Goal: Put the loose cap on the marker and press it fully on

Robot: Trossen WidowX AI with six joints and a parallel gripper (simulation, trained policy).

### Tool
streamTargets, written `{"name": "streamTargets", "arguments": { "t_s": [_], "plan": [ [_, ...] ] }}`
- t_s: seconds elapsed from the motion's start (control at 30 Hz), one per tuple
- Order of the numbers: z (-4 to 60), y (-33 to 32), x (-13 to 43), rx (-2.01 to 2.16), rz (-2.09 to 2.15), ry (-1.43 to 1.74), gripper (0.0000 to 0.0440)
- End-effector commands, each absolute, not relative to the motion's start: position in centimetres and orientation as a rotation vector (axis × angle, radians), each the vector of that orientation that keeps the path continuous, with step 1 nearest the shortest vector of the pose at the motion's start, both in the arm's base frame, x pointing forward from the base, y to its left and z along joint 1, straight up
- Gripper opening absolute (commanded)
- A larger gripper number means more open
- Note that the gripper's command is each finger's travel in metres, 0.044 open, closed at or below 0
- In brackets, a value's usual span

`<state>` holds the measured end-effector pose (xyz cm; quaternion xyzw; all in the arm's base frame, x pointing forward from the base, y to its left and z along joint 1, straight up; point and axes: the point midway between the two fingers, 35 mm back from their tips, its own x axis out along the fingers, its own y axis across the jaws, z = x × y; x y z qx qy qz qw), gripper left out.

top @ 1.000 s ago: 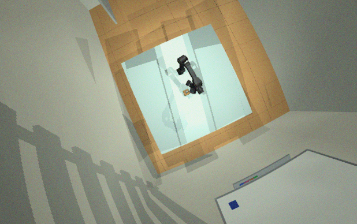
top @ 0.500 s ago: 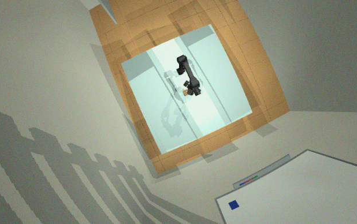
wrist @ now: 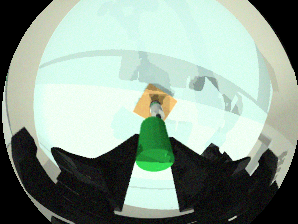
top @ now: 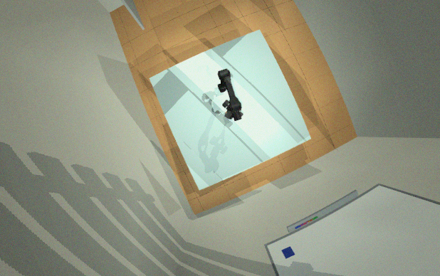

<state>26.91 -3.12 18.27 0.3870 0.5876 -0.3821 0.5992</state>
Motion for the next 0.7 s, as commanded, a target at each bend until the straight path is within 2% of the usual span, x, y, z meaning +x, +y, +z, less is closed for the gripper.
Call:
{"name": "streamTargets", "arguments": {
  "t_s": [0.0,0.67],
  "plan": [
    [18.5,-3.7,27.0,0.908,-0.899,1.362,0.0079],
    [15.1,-4.1,26.7,0.928,-0.944,1.446,0.0054]
  ]
}}
